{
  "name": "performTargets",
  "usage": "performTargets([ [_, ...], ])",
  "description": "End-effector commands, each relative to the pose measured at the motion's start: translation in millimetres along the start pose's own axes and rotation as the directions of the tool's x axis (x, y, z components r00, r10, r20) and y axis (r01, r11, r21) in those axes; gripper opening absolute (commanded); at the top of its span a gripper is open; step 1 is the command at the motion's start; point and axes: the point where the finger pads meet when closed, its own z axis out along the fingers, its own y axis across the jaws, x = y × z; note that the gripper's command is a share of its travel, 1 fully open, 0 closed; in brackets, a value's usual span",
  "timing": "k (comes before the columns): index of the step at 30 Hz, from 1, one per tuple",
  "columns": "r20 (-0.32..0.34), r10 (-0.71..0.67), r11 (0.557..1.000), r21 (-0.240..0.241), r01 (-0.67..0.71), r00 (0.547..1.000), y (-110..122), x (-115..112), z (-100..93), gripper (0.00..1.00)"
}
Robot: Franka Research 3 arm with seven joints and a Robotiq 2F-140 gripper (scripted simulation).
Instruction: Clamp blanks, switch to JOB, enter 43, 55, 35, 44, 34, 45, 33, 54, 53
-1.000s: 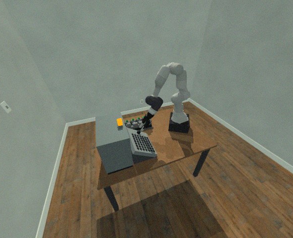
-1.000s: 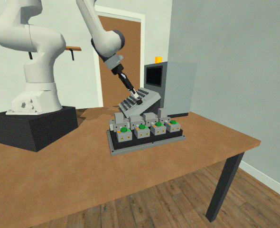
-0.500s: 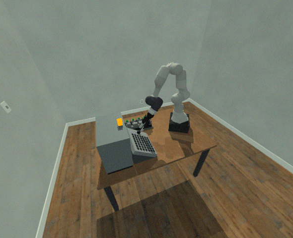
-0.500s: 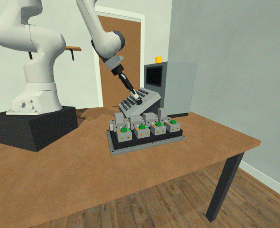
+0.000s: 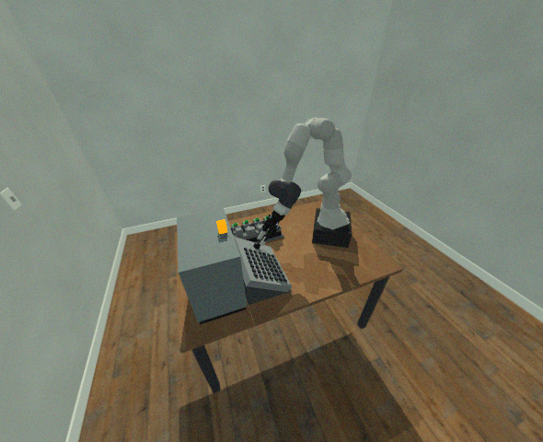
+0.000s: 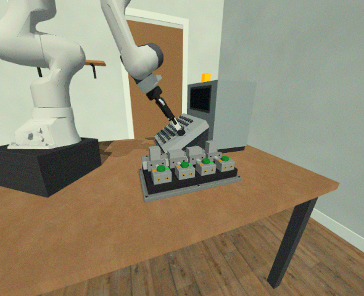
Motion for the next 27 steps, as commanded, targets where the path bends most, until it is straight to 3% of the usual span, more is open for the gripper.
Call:
performTargets([
  [1, -0.004, -0.024, 1.0, -0.009, 0.024, 1.0, 2.3, 3.1, 5.9, 0.33],
  [27, -0.004, -0.024, 1.0, -0.009, 0.024, 1.0, 2.4, 3.1, 14.2, 0.33],
])
